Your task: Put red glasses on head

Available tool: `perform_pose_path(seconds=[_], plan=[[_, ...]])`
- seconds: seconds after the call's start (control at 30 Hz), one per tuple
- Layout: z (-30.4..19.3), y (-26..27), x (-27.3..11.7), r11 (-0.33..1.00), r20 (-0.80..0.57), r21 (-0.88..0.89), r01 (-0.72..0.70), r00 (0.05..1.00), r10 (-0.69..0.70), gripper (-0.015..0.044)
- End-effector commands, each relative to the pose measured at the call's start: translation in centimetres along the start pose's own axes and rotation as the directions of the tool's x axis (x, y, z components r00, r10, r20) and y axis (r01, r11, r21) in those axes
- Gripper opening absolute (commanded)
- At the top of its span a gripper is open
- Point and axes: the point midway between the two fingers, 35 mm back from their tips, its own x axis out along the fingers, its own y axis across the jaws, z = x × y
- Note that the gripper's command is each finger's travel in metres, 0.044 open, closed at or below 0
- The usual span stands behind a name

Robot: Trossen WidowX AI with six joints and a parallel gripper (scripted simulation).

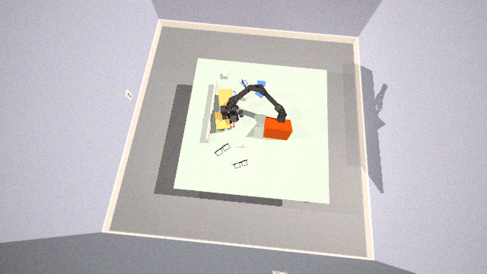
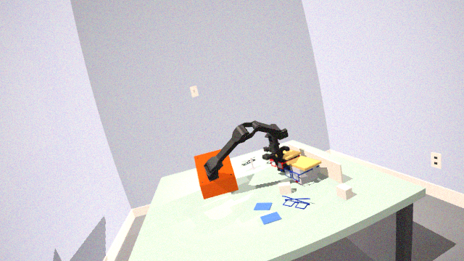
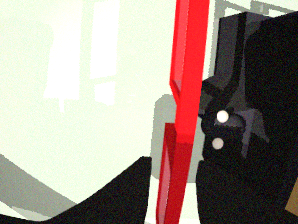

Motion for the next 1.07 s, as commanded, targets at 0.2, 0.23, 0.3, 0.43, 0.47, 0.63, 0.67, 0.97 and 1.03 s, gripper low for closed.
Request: perform_pose_path(seconds=[0.2, 0.23, 0.3, 0.43, 0.47, 0.63, 0.67, 0.97, 1.03], plan=[[-0.1, 0.0, -1.8, 1.000, -0.004, -0.002, -0.014, 1.000, 0.014, 0.0108], [-0.1, 0.0, -2.5, 1.000, -0.005, -0.003, -0.019, 1.000, 0.019, 0.0108], [-0.2, 0.1, -3.2, 1.000, -0.008, -0.004, -0.025, 1.000, 0.025, 0.0108], [-0.2, 0.1, -3.2, 1.000, -0.008, -0.004, -0.025, 1.000, 0.025, 0.0108], [-0.2, 0.2, -3.2, 1.000, -0.007, -0.004, -0.025, 1.000, 0.025, 0.0108], [-0.2, 2.2, -3.7, 1.000, -0.007, -0.005, -0.026, 1.000, 0.026, 0.0108], [-0.2, 2.8, -3.8, 1.000, -0.007, -0.005, -0.026, 1.000, 0.026, 0.0108], [-0.1, 4.6, -4.5, 1.000, -0.007, -0.006, -0.027, 1.000, 0.027, 0.0108], [-0.1, 5.6, -5.0, 1.000, -0.007, -0.007, -0.028, 1.000, 0.027, 0.0108]])
